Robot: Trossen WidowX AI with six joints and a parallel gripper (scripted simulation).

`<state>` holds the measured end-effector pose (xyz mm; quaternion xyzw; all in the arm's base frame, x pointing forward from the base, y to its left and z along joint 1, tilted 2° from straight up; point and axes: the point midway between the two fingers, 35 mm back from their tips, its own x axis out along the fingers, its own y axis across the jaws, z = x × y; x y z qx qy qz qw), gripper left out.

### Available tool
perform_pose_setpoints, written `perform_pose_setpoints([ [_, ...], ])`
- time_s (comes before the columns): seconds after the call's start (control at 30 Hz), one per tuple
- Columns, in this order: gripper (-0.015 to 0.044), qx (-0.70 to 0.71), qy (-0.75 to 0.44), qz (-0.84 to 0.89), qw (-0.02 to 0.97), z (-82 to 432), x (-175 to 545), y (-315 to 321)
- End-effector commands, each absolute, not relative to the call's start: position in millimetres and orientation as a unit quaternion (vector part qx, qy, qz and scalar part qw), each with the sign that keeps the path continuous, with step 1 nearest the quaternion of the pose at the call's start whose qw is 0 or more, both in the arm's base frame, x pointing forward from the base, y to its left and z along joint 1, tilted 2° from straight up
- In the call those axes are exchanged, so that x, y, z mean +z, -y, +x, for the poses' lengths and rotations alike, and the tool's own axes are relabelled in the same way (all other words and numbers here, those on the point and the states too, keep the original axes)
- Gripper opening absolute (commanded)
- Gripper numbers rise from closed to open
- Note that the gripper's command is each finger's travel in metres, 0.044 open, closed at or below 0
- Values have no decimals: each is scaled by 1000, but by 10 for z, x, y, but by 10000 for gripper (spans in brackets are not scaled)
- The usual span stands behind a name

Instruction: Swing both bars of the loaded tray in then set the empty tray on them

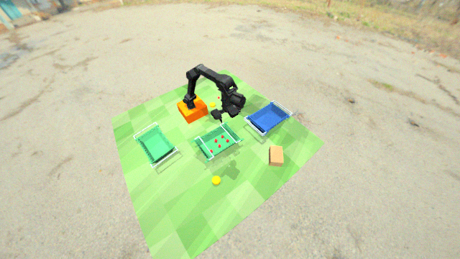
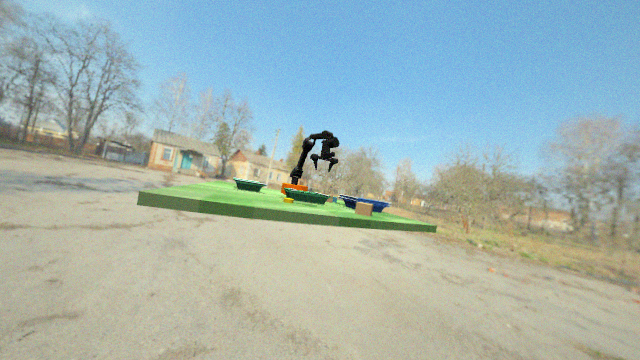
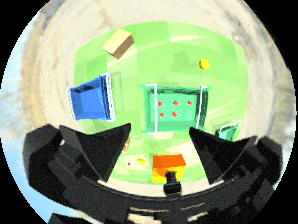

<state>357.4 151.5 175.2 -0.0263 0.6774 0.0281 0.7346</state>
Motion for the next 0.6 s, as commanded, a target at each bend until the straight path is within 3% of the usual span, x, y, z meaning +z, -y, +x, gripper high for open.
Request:
perform_pose_setpoints([
  [0.0, 440, -75, -680, 72, 726, 3702, 1592, -927],
  [0.27, 440, -308, -612, 311, 659, 3654, 1332, 360],
  [0.57, 440, -527, -443, 539, 486, 3052, 1008, 1625],
])
